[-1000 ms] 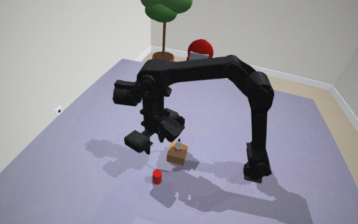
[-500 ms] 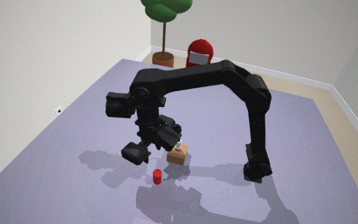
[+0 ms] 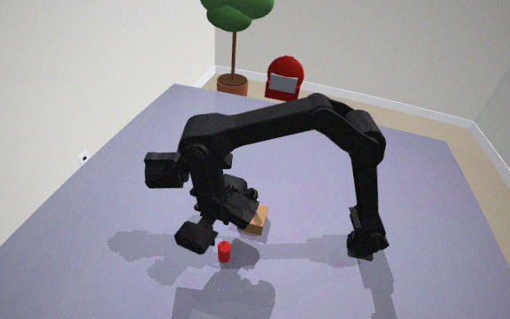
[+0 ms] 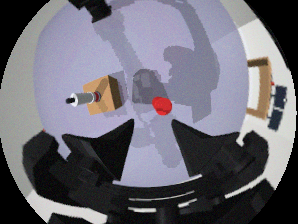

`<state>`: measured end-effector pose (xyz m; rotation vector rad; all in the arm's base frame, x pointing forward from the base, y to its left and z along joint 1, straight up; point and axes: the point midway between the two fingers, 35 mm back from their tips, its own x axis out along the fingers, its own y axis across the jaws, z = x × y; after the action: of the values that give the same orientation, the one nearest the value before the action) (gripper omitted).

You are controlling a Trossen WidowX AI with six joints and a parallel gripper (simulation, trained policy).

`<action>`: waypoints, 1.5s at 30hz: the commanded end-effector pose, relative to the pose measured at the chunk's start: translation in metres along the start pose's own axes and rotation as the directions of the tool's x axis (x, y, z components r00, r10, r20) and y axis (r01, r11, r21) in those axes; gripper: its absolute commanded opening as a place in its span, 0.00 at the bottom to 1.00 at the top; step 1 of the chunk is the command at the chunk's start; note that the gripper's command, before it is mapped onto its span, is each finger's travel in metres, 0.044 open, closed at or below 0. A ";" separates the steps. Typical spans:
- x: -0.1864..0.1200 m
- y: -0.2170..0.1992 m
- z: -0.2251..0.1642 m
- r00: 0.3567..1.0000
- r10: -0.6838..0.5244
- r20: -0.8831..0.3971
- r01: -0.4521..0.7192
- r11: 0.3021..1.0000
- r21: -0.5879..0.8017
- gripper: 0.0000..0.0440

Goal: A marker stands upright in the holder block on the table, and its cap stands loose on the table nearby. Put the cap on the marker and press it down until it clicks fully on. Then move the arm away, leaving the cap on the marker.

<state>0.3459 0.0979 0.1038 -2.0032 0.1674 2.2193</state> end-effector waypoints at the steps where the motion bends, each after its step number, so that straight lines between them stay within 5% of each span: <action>1: 0.008 -0.002 0.006 1.000 0.018 0.018 -0.018 0.999 -0.031 0.63; 16: 0.043 -0.012 0.019 0.996 0.072 0.050 -0.062 0.984 -0.169 0.55; 19: 0.044 -0.013 0.020 0.996 0.079 0.036 -0.071 0.979 -0.190 0.46; 24: 0.037 -0.014 0.022 0.997 0.082 0.014 -0.077 0.973 -0.216 0.16; 45: -0.030 0.005 0.017 0.996 0.036 -0.080 -0.053 0.973 -0.223 0.06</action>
<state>0.3303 0.1007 0.1247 -2.2063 -0.0307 2.2991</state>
